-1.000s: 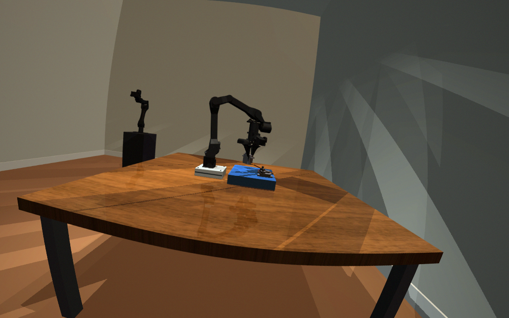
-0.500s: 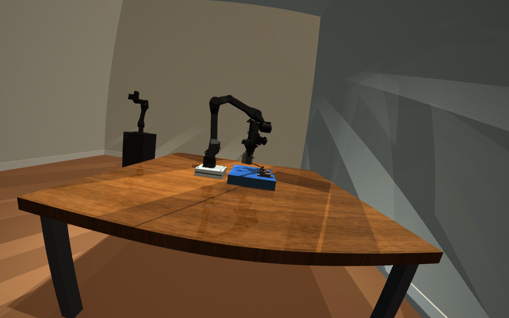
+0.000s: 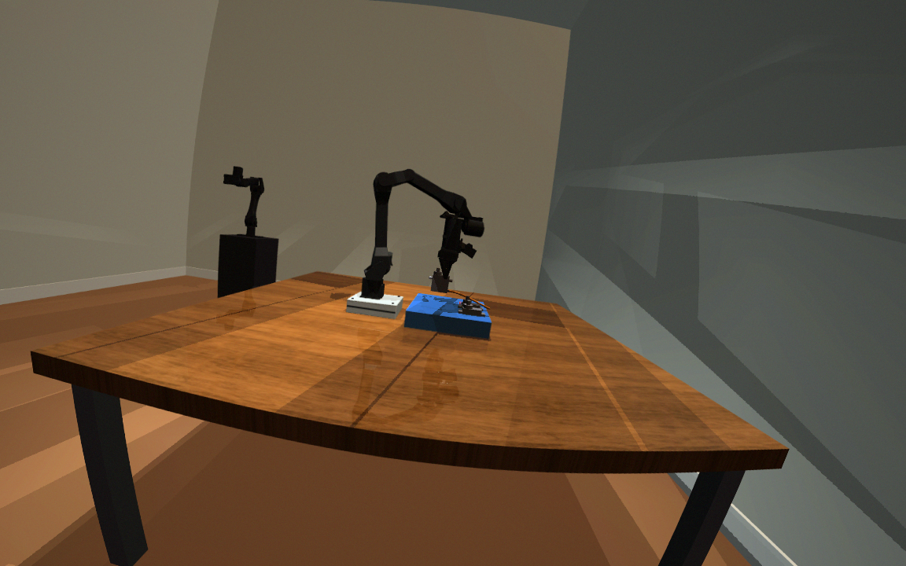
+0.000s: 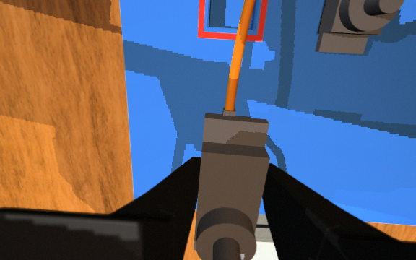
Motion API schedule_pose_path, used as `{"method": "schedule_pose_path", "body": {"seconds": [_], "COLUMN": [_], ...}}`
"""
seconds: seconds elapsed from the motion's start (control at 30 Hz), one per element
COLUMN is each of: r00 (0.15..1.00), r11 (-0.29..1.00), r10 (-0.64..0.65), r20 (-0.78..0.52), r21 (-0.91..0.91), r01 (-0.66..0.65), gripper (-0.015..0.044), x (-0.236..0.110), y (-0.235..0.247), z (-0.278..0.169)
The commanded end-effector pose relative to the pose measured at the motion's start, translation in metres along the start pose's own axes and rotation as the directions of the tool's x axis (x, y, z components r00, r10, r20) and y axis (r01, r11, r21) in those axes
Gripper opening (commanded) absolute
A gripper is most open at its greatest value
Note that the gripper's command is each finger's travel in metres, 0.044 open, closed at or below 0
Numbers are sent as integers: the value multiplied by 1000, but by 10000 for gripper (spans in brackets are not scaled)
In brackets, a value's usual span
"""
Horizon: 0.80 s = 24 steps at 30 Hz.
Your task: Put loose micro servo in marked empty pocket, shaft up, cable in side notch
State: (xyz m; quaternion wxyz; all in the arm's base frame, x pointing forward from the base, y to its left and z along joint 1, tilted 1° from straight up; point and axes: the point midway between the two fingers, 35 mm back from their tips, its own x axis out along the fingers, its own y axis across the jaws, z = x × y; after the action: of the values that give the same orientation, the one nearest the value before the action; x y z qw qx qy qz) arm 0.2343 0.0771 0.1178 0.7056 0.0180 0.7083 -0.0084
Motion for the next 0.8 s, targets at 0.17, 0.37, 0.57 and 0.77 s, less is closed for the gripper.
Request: {"method": "schedule_pose_path", "body": {"seconds": [0.17, 0.37, 0.57, 0.77], "r00": [1000, 1000, 1000, 1000], "r11": [1000, 1000, 1000, 1000], "r10": [5, 5, 5, 5], "r20": [5, 7, 9, 11], "r21": [-7, -7, -7, -13], "r01": [-5, -5, -5, -5], "gripper": [0, 0, 0, 0], "x": [-1, -2, -2, -3], "y": [1, 2, 2, 3], "z": [29, 54, 77, 99]}}
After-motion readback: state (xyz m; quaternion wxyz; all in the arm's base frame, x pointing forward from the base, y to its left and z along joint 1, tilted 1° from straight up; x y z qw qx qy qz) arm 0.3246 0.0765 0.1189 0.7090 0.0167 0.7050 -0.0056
